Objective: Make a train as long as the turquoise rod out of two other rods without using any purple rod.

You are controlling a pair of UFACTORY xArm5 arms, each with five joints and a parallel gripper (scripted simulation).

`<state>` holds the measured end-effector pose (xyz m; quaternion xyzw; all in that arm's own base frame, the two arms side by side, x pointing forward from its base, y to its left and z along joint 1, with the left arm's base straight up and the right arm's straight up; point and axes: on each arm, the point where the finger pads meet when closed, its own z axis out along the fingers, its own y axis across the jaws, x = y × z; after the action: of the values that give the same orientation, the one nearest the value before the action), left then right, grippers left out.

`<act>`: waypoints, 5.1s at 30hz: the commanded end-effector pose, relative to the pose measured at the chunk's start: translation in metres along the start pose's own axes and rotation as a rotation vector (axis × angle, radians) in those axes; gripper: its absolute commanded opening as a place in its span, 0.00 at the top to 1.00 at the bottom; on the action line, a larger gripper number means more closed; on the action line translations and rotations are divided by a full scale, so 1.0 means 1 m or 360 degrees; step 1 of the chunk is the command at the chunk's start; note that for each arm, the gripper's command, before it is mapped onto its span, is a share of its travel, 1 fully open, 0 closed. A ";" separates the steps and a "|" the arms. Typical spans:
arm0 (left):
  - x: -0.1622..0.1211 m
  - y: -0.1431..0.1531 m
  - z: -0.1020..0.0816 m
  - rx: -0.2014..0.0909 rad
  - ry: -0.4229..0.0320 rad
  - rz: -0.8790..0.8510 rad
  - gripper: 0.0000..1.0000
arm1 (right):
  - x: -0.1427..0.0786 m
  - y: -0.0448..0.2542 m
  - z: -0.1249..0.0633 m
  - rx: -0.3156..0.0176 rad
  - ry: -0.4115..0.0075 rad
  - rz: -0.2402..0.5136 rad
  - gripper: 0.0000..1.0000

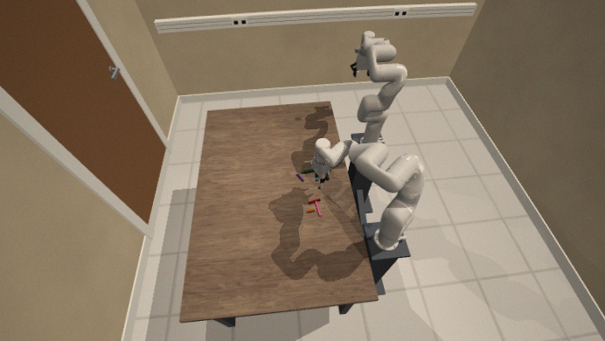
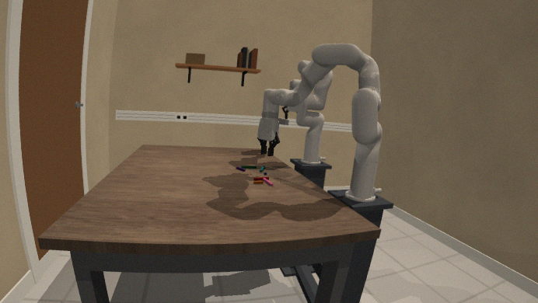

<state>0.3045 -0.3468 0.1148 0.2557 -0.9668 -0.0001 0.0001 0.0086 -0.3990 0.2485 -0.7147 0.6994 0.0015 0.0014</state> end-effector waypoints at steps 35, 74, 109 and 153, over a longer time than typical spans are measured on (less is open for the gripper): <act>-0.017 0.012 0.003 0.0007 -0.0003 0.0566 0.00 | 0.001 0.000 -0.002 0.0000 0.0006 0.0000 0.00; -0.072 0.071 0.022 0.0003 -0.0008 0.2717 0.00 | 0.001 0.000 -0.002 0.0000 0.0006 0.0000 0.00; -0.080 0.082 0.025 0.0001 -0.0008 0.3098 0.74 | 0.001 0.000 -0.002 0.0000 0.0006 0.0000 0.00; -0.081 0.082 0.069 0.0001 -0.0008 0.3099 0.74 | 0.001 0.000 -0.002 0.0000 0.0006 0.0000 0.00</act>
<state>0.3328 -0.2342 0.0480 -0.6556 -0.7551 0.0000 0.0003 0.0086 -0.3990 0.2485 -0.7147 0.6994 0.0015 0.0014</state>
